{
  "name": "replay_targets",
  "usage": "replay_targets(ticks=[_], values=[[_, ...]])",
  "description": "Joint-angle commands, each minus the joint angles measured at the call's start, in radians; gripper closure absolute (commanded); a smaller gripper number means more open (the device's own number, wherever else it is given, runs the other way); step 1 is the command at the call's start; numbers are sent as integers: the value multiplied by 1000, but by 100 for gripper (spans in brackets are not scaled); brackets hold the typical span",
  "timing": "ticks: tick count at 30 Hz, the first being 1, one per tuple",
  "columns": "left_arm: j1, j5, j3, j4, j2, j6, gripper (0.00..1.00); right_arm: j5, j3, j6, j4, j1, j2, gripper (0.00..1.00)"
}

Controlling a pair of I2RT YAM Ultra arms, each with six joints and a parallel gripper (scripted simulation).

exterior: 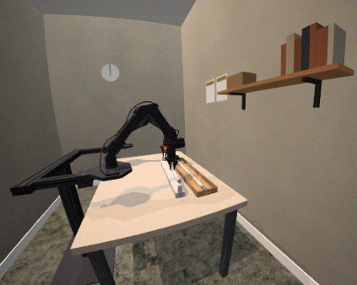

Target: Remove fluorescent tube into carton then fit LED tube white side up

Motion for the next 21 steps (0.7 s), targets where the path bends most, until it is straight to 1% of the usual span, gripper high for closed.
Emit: replay_targets(ticks=[1, 4, 5, 18, 19, 21], values=[[-12, 30, 30, -10, -15, 14, 89, -27, 38, 9, 20, -2, -40, 89], [-13, 31, 34, -9, -17, 14, 89, -28, 37, 9, 21, 13, -41, 89], [-10, 30, 30, 22, -31, 14, 89, -26, 38, 9, 21, 14, -43, 89], [-8, 34, 33, 4, -5, 16, 89, -27, 37, 12, 17, 19, -42, 89], [-3, 37, 23, 0, -7, 18, 89, -26, 30, 14, -1, 14, -32, 89], [-5, 37, 31, -1, 8, 17, 89, -27, 36, 14, 15, 19, -42, 89]])
